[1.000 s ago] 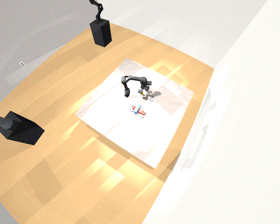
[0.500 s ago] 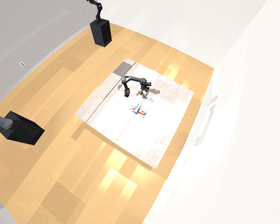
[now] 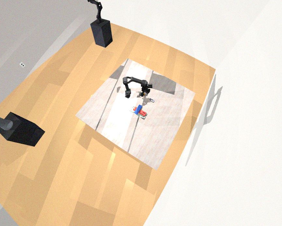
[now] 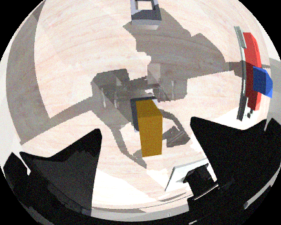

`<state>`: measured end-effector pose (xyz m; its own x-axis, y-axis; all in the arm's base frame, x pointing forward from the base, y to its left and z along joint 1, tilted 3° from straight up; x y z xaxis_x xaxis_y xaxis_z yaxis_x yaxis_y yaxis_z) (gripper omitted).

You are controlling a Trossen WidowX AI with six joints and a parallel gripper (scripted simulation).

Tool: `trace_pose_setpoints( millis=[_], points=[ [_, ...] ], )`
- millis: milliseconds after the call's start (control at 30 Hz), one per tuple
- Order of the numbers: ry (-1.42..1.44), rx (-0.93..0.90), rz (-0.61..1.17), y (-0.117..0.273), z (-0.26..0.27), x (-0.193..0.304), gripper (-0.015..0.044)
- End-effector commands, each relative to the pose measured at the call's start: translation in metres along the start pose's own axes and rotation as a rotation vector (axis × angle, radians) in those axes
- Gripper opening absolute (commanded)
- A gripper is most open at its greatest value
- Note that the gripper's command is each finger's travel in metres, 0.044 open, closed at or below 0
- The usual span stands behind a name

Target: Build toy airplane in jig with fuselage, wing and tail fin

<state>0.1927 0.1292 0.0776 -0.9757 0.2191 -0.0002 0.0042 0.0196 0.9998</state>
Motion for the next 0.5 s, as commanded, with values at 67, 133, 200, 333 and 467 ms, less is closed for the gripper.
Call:
trace_pose_setpoints(
  millis=[67, 133, 200, 333, 467],
  points=[
    [-0.002, 0.003, 0.005, -0.011, -0.001, 0.001, 0.0440],
    [-0.002, 0.003, 0.005, -0.014, -0.001, 0.001, 0.0440],
    [-0.002, 0.003, 0.005, -0.017, -0.002, 0.002, 0.0440],
    [-0.002, 0.003, 0.005, -0.021, -0.002, 0.002, 0.0440],
    [-0.002, 0.003, 0.005, -0.021, -0.002, 0.002, 0.0335]
  ],
)
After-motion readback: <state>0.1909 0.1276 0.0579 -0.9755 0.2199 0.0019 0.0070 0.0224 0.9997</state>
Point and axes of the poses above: the point midway between the two fingers, 35 mm back from their tips, its own y axis back along the fingers, its own z axis across the jaws, x = y × z, the point moved 1 cm from there along y, back along the fingers, and after that the axes turned 13 degrees about -y, right-handed, at the moved point
